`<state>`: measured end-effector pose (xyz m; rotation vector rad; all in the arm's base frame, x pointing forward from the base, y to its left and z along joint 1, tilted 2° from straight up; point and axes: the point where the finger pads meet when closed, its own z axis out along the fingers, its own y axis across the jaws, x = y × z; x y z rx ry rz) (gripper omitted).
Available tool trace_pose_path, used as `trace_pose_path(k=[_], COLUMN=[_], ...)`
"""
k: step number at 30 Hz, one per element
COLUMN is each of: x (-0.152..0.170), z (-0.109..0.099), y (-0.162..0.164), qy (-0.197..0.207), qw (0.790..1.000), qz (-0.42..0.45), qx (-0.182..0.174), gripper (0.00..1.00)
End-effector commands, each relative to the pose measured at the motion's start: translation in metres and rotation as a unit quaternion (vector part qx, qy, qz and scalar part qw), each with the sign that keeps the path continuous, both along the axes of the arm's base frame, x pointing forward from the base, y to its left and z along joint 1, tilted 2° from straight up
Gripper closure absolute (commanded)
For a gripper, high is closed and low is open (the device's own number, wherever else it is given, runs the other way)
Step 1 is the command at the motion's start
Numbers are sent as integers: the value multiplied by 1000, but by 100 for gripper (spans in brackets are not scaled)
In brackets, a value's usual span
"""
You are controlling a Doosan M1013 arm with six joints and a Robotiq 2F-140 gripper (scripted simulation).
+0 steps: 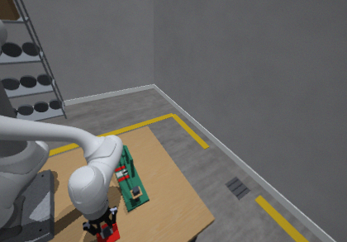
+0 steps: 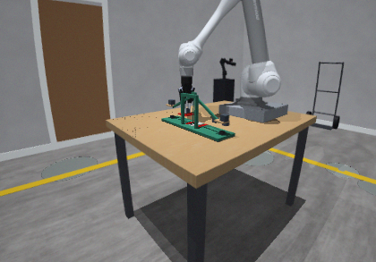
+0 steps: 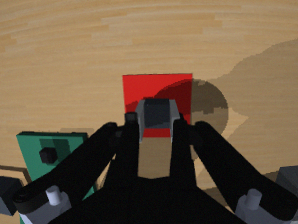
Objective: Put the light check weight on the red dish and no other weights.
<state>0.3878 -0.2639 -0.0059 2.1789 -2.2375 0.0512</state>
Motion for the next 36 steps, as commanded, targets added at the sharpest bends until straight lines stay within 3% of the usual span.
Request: trace_pose_path(k=[1, 36], x=[0, 0], z=[0, -3], y=[0, 0], qy=[0, 0], qw=[1000, 1000], qz=[0, 0], qx=[0, 0], gripper=[76, 76])
